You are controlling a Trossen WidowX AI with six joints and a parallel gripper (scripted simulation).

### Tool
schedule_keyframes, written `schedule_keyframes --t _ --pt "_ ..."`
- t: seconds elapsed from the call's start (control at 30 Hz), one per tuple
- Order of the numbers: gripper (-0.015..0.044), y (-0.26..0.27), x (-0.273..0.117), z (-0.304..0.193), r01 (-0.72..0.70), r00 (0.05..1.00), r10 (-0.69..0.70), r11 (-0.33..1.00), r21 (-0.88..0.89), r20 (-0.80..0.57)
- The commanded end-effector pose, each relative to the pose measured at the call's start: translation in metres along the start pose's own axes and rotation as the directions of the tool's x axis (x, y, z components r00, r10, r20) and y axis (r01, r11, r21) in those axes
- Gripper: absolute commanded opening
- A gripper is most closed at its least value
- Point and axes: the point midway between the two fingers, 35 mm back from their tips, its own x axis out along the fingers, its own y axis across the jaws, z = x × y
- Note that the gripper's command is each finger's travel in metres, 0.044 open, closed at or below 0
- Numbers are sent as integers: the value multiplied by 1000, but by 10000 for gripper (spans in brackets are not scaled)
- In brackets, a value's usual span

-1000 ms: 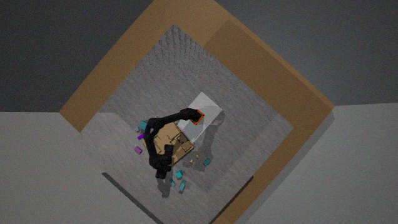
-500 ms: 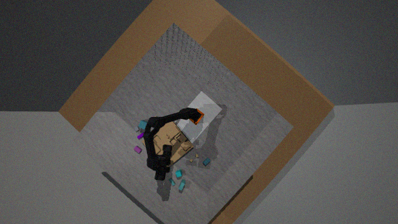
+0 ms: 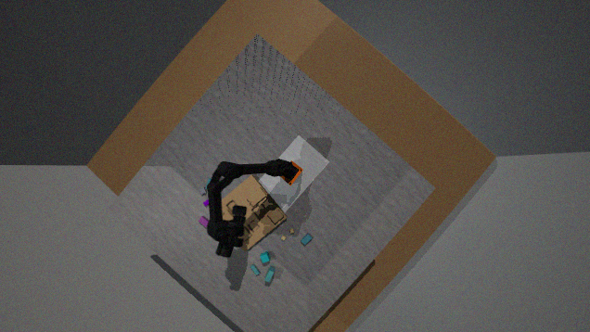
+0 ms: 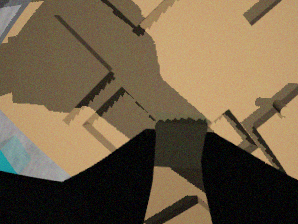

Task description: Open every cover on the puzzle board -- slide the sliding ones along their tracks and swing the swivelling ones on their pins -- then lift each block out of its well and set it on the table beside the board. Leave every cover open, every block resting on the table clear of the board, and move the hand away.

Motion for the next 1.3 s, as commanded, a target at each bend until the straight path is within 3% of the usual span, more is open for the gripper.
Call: schedule_keyframes --t 0.0,1.27 --pt "80 -12 -1 10 -1 1000 1 1000 -5 -4" --pt "80 -145 -4 77 -11 1000 11 1000 -5 -12"
